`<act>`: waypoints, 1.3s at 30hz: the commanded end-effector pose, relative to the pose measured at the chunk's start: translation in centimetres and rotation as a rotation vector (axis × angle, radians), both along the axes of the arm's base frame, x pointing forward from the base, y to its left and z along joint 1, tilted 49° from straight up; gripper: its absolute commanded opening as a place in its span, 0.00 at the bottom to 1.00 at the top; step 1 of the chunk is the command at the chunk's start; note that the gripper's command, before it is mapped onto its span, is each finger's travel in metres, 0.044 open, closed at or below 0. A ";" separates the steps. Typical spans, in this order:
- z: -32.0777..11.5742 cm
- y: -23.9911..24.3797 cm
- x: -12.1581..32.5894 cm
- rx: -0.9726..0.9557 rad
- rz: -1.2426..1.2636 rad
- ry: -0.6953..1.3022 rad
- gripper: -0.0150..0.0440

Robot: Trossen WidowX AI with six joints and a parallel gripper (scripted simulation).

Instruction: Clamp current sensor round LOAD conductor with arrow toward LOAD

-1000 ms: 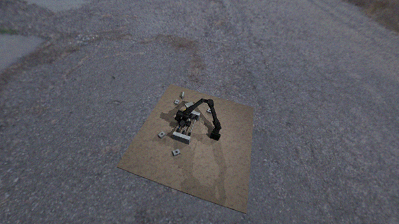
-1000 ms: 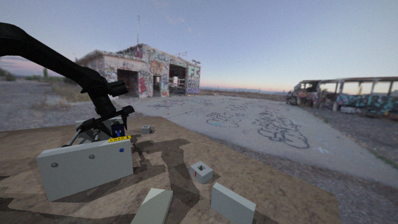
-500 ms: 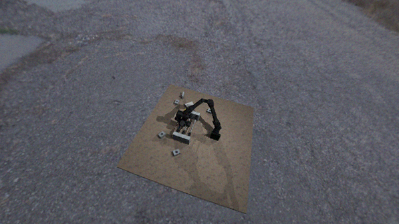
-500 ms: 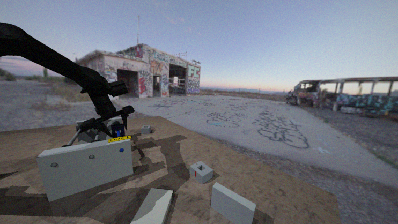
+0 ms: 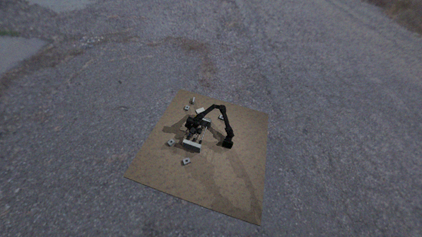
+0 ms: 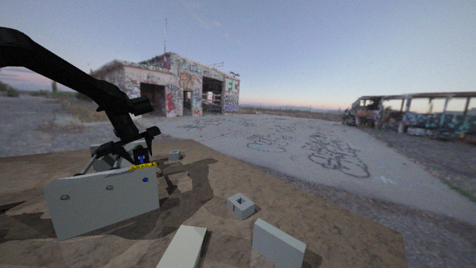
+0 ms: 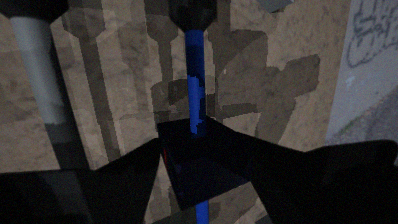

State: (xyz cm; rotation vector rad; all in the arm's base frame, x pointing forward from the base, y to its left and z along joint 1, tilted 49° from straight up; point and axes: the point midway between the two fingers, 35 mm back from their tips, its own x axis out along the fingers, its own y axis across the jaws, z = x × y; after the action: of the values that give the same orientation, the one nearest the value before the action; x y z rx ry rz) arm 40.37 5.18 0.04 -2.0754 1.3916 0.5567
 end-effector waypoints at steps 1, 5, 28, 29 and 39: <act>0.0 0.0 0.0 0.000 -0.001 0.000 0.68; 0.0 0.0 0.0 0.000 -0.001 0.000 0.86; 6.2 6.3 -2.6 -0.009 -0.058 0.051 1.00; 6.2 6.3 -2.6 -0.009 -0.058 0.051 1.00; 6.2 6.3 -2.6 -0.009 -0.058 0.051 1.00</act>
State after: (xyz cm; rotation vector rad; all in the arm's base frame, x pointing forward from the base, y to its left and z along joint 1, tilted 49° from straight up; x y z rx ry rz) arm 37.78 11.55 6.29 -2.0401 1.4758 0.5842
